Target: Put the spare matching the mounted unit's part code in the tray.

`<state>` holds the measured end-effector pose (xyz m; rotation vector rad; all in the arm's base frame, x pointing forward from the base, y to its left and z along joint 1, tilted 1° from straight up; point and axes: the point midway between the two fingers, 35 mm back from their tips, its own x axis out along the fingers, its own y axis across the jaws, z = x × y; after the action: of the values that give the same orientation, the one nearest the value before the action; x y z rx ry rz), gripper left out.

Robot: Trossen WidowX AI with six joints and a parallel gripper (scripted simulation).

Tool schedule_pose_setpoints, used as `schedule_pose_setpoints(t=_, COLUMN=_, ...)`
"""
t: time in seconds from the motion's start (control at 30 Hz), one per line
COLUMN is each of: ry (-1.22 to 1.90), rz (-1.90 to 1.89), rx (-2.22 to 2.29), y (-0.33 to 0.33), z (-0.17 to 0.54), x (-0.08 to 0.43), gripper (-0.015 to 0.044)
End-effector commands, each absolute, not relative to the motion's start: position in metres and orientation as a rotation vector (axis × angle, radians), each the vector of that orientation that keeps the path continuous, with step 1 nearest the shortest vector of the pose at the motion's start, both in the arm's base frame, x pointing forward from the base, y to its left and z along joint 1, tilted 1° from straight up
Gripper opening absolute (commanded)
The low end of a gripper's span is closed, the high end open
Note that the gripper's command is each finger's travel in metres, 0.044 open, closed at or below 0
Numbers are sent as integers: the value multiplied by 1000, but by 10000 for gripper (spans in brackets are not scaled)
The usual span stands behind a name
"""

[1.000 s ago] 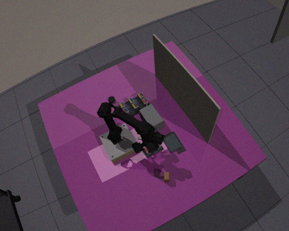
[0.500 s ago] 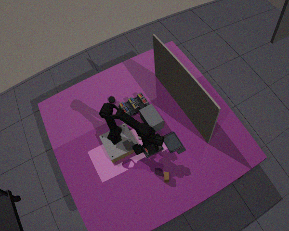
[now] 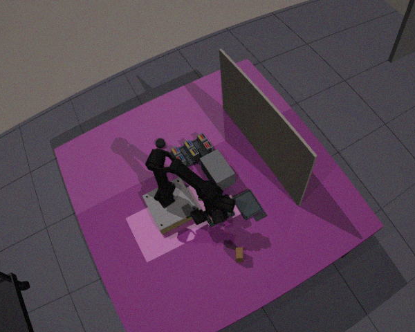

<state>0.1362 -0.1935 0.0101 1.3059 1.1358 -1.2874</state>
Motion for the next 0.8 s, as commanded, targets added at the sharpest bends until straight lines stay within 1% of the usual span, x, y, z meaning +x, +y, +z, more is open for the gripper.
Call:
schedule_pose_setpoints(t=0.0, ry=1145, rz=-1289, rx=1310, y=-191, z=2, x=134, gripper=300)
schedule_pose_setpoints(t=0.43, ry=1146, rz=-1289, rx=1310, y=-190, z=-6, x=134, gripper=300)
schedule_pose_setpoints(t=0.6, ry=1144, rz=-1289, rx=1309, y=-191, z=-4, x=134, gripper=169)
schedule_pose_setpoints(t=0.77, ry=1144, rz=-1289, rx=1309, y=-191, z=-4, x=134, gripper=135)
